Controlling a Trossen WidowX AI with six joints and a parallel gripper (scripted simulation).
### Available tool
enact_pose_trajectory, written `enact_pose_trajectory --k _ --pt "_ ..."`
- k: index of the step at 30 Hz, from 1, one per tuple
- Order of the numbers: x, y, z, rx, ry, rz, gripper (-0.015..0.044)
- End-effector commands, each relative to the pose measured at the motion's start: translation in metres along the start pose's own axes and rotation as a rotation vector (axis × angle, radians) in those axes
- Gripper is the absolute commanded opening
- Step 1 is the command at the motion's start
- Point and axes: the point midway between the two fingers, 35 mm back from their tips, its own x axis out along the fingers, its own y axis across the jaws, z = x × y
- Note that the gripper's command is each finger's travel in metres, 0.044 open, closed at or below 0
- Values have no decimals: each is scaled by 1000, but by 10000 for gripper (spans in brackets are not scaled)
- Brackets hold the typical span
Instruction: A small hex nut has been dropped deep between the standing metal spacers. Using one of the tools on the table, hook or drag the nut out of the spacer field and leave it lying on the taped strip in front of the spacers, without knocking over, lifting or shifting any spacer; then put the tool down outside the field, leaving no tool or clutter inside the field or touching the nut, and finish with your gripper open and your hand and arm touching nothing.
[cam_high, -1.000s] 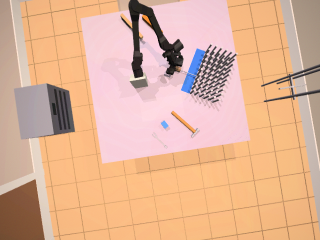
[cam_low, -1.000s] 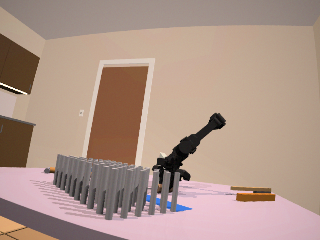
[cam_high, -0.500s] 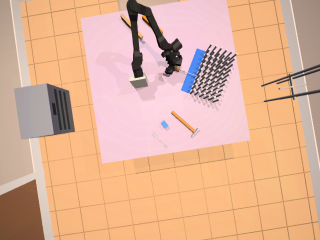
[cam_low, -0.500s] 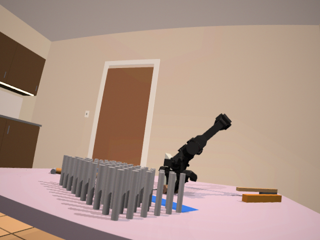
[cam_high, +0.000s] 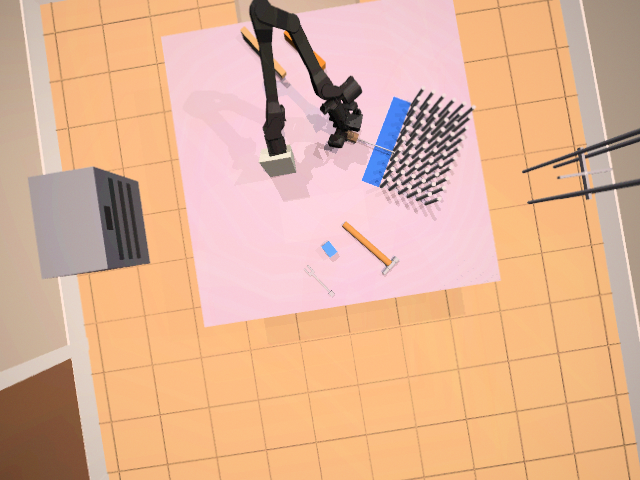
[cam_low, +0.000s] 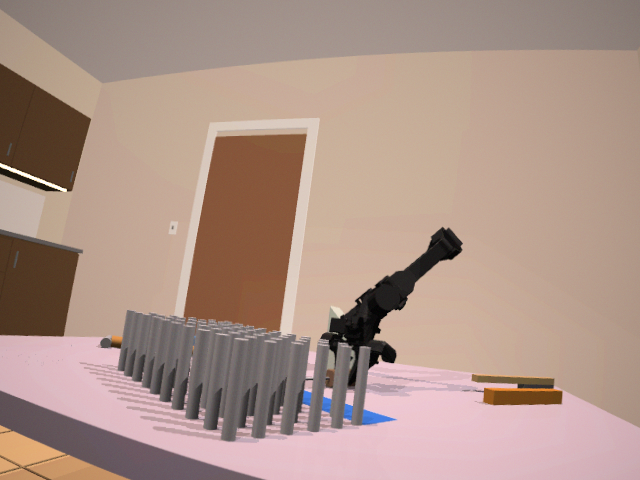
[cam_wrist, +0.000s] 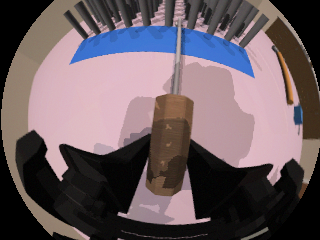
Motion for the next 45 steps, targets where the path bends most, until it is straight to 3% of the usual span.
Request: enact_pose_trajectory --k 1,45 --pt "-2 -1 -2 3 -4 -3 0" --pt "-17 0 -9 1 -4 -2 0"
